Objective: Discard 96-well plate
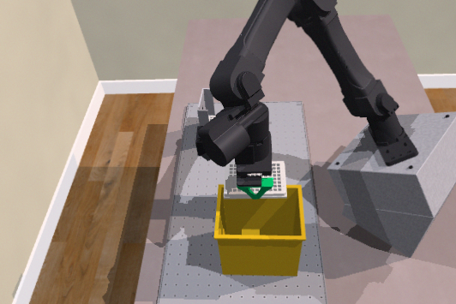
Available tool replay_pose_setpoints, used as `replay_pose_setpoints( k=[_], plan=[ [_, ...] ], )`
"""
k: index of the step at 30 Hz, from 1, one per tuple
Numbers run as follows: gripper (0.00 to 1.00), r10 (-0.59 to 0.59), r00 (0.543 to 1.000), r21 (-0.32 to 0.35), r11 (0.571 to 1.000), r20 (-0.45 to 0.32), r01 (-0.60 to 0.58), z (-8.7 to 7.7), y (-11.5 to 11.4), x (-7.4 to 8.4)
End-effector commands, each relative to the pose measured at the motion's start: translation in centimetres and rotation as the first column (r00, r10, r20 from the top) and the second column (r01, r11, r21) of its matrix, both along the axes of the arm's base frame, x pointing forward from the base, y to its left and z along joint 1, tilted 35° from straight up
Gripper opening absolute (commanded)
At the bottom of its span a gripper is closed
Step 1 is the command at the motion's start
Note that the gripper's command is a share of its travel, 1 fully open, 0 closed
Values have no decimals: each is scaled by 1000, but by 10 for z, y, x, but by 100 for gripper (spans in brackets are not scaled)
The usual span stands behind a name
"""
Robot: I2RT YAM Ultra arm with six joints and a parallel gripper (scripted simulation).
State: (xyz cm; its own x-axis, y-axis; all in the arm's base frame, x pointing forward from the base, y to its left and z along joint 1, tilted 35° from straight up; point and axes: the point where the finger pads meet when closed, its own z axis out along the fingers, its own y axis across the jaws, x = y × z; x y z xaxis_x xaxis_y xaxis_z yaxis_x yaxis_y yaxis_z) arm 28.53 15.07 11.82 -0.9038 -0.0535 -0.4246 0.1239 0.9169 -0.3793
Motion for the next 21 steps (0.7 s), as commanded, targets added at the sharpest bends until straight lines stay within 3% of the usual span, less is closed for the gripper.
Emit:
replay_pose_setpoints(
  k=[1,13,21],
  plan=[
    [0,0,1000,19,1000,29,0,3,13,1],
    [0,0,1000,20,1000,29,-1,-15,49,-3],
    [0,0,1000,20,1000,29,-1,-15,49,-3]
  ],
)
